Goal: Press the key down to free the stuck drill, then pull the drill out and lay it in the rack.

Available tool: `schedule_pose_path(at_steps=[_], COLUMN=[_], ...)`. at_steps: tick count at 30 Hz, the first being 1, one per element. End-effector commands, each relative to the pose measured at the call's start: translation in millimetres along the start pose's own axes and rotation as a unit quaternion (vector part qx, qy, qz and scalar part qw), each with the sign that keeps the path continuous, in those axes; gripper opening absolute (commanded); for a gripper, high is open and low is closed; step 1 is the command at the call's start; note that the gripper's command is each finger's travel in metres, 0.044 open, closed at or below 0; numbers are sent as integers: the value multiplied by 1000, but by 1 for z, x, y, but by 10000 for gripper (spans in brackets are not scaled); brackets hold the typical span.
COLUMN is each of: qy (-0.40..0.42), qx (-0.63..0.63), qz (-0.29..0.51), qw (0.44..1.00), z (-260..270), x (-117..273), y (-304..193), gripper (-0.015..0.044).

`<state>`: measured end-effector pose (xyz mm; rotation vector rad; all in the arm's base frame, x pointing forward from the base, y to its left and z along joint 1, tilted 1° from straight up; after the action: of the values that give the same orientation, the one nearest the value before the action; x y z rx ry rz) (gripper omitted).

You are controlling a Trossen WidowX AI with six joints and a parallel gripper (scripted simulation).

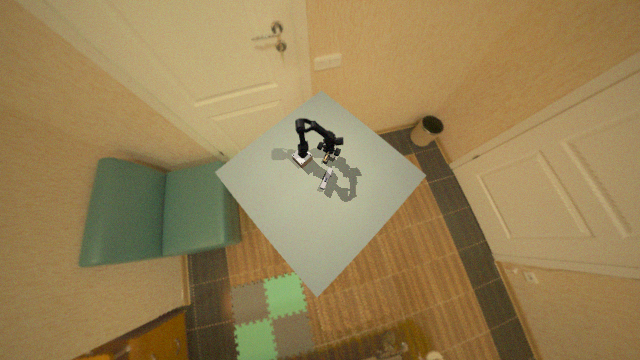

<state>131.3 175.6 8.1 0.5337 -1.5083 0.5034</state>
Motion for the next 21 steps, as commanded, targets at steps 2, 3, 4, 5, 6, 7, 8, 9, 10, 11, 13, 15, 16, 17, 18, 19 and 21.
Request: schedule_pose_path(at_steps=[2,3,4,5,6,7,8,9,10,11,13,15,16,17,18,19,21], qy=[1,1,1,1,1,1,1,1,1,1,1,1,1,1,1,1,1], qx=[-2,-2,-2,-2,-2,-2,-2,-2,-2,-2,-2,-2,-2,-2,-2,-2,-2], qz=[-1,-1,-1,-1,-1,-1,-1,-1,-1,-1,-1,-1,-1,-1,-1,-1,-1], qw=[1000,1000,1000,1000,1000,1000,1000,1000,1000,1000,1000,1000,1000,1000,1000,1000,1000], z=[0,0,0,0,0,0,0,0,0,0,0,0,0,0,0,0,0], x=[-6,-7,-9,-10,-11,-12,-13,-14,-15,-16,-18,-20,-22,-23,-24,-25,-27], y=[0,0,0,0,0,0,0,0,0,0,1,1,1,1,1,2,2], gripper=[0,0,0,0,0,0,0,0,0,0,0,0,0,0,0,0,0])
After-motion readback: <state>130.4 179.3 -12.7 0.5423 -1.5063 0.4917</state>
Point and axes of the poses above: the point midway between the two fingers, 35 mm back from their tips, its own x axis back along the fingers, its own z axis across the jaws, y = z × x, the point moved 2 cm from there along x, back along the fingers, and after that the axes turned 15 degrees about x, right-handed, at the moved point
